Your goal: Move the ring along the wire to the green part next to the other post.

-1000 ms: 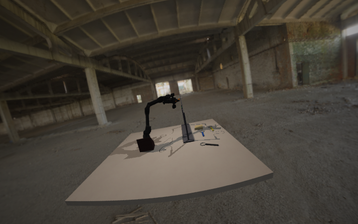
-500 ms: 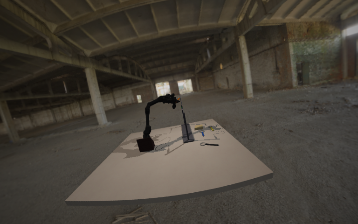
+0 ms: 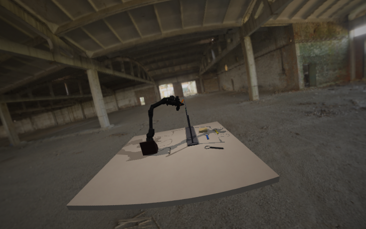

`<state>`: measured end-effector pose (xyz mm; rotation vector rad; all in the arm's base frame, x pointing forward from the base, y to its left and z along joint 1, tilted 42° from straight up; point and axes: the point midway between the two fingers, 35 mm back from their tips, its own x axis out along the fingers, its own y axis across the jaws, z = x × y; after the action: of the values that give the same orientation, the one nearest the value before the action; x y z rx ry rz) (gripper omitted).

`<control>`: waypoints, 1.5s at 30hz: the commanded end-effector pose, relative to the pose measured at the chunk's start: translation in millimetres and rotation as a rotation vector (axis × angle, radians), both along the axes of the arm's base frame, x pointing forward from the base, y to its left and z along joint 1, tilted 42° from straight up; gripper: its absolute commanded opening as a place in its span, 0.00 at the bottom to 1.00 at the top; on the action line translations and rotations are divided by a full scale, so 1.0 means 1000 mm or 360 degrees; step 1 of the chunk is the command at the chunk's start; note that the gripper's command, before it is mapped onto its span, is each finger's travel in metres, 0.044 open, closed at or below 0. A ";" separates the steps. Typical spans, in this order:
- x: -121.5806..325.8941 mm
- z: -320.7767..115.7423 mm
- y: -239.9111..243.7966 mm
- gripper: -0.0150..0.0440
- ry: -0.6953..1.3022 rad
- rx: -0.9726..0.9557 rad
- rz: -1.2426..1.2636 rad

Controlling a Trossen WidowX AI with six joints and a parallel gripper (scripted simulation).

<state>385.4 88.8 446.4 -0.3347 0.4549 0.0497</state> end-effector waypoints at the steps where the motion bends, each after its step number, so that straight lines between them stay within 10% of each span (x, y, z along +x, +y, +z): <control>1: 0.000 -0.001 0.002 0.00 0.0007 0.0086 0.0003; 45: -0.001 -0.002 0.022 0.00 0.0044 0.0979 0.0033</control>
<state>385.6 109.9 444.5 0.2267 0.4424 0.1994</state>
